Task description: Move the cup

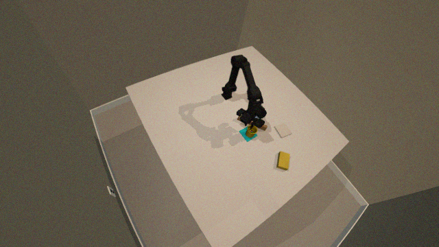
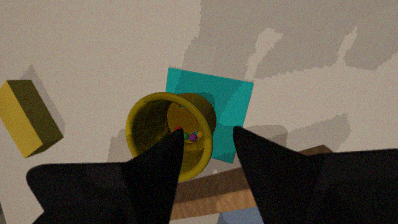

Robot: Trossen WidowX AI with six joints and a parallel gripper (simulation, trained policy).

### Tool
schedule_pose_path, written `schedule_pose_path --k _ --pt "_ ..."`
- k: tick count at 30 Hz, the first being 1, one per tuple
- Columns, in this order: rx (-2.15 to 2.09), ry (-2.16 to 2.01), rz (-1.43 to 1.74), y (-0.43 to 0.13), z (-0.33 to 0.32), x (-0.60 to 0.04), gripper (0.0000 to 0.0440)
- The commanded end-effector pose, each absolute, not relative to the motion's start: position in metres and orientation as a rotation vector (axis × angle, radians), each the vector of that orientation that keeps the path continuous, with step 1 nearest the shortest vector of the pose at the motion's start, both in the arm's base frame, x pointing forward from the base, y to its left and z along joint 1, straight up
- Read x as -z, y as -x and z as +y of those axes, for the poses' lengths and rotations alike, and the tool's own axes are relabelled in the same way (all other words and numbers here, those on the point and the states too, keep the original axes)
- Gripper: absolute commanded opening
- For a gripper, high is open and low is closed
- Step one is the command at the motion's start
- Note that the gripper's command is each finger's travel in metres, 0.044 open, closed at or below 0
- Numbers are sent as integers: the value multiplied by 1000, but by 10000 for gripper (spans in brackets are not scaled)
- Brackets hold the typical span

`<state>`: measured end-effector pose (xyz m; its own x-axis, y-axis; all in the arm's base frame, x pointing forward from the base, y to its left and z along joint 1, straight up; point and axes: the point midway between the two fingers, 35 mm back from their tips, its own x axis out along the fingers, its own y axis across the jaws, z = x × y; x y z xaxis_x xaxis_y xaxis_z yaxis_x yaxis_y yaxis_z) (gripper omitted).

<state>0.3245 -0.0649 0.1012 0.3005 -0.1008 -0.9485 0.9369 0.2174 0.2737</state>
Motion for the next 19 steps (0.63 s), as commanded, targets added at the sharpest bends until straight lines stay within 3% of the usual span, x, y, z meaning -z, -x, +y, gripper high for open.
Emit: schedule_pose_path --k 1,10,19 --pt "895 -1105 980 -321 -65 -110 200" --pt "861 -1143 919 -317 -70 -143 252" --pt "853 -1172 868 -317 -80 -171 436"
